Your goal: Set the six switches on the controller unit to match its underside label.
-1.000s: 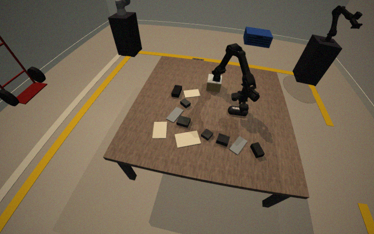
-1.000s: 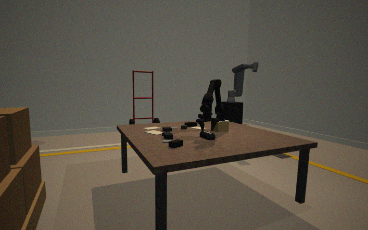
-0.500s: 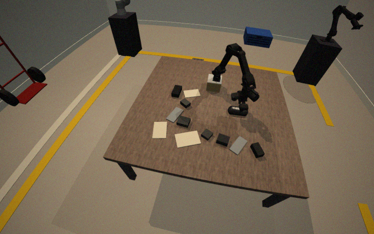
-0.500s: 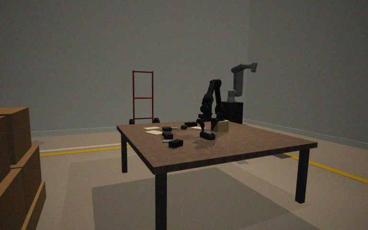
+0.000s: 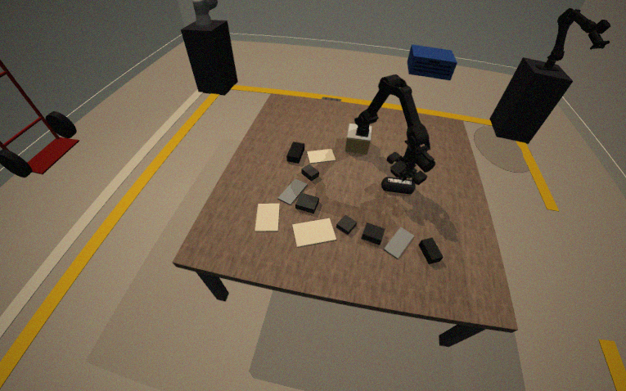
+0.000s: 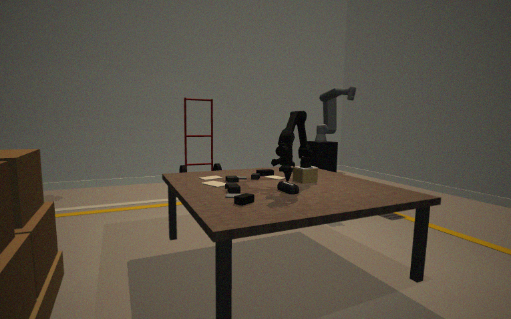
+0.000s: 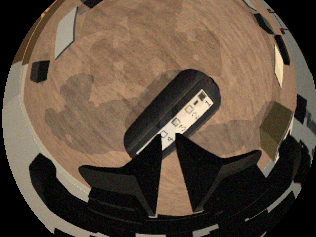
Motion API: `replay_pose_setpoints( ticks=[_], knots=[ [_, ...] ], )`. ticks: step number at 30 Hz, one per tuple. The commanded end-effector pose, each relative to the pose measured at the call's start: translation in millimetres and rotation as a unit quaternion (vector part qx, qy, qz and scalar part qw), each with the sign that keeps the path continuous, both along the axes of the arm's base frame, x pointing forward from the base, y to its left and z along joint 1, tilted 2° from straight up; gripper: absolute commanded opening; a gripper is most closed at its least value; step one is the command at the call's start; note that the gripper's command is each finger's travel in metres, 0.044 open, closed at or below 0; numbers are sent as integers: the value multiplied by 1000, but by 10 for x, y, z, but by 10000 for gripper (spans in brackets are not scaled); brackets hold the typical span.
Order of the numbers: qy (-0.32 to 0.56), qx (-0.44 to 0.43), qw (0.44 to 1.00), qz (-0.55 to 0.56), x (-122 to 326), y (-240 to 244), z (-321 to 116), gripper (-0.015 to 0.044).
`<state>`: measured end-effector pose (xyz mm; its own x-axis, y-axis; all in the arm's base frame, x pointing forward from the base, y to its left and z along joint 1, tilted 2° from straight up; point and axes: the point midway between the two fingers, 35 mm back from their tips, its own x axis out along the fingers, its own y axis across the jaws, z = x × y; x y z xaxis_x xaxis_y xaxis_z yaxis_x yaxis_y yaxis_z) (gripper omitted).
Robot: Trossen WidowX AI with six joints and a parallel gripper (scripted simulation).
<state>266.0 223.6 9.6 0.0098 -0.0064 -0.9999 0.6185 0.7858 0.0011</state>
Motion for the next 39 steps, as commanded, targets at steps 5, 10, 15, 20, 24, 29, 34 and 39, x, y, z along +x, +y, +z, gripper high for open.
replay_pose_setpoints(
  ticks=[5,10,15,20,24,29,34,39],
  knots=[
    [45,11,873,485,82,45,40,0],
    [56,23,784,618,109,53,63,0],
    [62,37,689,721,131,59,84,0],
    [63,52,579,811,151,63,103,0],
    [62,64,484,871,166,66,118,0],
    [57,82,356,929,185,70,139,0],
    [47,98,221,969,203,72,159,0],
    [34,114,83,989,220,73,180,0]
  ],
)
